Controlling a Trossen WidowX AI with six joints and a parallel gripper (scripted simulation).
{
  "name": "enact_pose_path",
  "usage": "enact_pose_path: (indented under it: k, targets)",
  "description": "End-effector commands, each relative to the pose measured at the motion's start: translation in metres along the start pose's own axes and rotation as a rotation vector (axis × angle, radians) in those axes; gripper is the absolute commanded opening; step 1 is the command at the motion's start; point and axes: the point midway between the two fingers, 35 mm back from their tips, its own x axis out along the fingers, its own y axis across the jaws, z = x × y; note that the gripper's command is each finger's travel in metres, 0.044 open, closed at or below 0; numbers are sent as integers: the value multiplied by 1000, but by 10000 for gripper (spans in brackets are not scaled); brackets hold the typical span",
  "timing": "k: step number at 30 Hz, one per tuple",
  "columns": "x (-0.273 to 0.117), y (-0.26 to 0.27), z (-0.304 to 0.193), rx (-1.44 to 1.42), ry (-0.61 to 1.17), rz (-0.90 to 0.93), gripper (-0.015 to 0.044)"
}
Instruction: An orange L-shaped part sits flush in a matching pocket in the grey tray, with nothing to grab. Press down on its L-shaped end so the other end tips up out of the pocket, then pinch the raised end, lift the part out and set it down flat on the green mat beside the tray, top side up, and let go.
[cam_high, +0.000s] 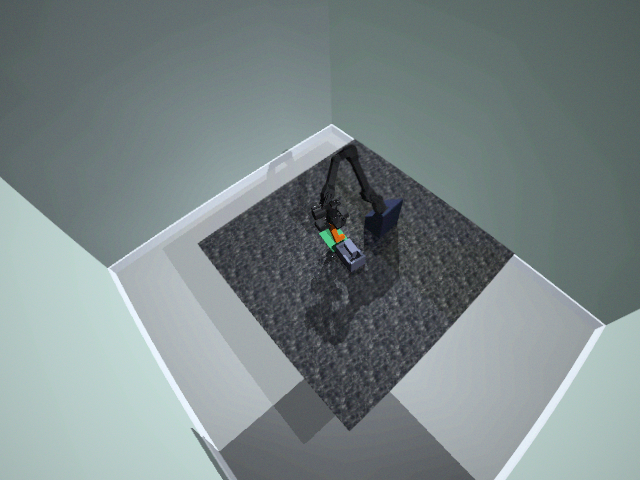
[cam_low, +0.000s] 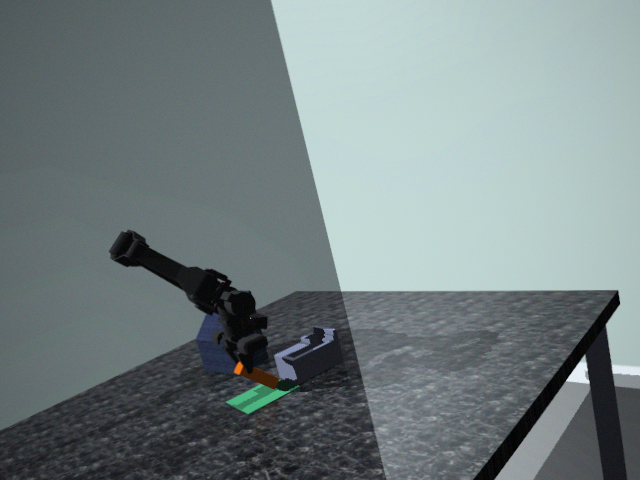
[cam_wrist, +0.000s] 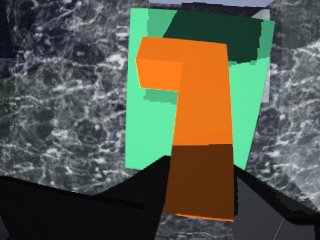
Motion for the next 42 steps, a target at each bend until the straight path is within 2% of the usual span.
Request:
enact_pose_path:
  k: [1, 6, 16, 21, 24, 26, 42]
  targets:
    - [1, 0, 2, -9, -6, 2, 0]
    - [1, 1, 1, -4, -1, 2, 0]
    - [-1, 0, 1, -4, -2, 2, 263]
    - [-40, -4, 5, -5, -14, 4, 394]
    - [-78, -1, 3, -9, -12, 4, 400]
    - [-88, 0, 2, -10, -10, 3, 400]
    - [-84, -1, 5, -19, -17, 2, 400]
